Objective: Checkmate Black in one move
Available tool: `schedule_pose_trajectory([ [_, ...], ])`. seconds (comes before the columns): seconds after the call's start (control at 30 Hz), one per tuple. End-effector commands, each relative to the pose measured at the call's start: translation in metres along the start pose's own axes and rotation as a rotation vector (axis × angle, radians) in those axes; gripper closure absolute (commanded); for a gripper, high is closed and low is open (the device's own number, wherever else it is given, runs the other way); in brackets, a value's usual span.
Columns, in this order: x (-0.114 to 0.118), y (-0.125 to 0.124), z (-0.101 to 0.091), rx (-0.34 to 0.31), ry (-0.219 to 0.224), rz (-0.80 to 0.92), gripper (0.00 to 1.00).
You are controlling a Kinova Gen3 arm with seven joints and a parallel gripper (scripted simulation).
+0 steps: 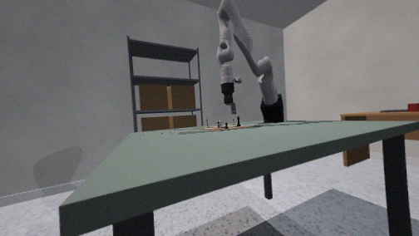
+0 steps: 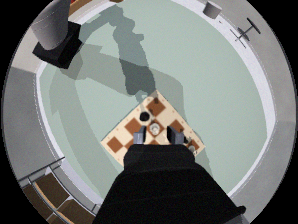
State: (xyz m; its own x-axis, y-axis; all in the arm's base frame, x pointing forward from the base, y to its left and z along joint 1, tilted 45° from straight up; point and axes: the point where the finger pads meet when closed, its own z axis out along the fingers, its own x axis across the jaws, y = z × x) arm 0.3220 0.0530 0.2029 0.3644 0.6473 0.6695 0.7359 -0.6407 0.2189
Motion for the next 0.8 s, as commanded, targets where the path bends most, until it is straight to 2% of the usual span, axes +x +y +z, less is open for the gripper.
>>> schedule_pose_trajectory([
  [0.0,-0.001,0.006,-0.009,-0.018,0.001,0.016,0.21],
  [0.33,-0.001,0.006,-0.027,-0.018,0.001,0.016,0.21],
  [0.77,-0.001,0.006,-0.035,-0.018,0.001,0.016,0.21],
])
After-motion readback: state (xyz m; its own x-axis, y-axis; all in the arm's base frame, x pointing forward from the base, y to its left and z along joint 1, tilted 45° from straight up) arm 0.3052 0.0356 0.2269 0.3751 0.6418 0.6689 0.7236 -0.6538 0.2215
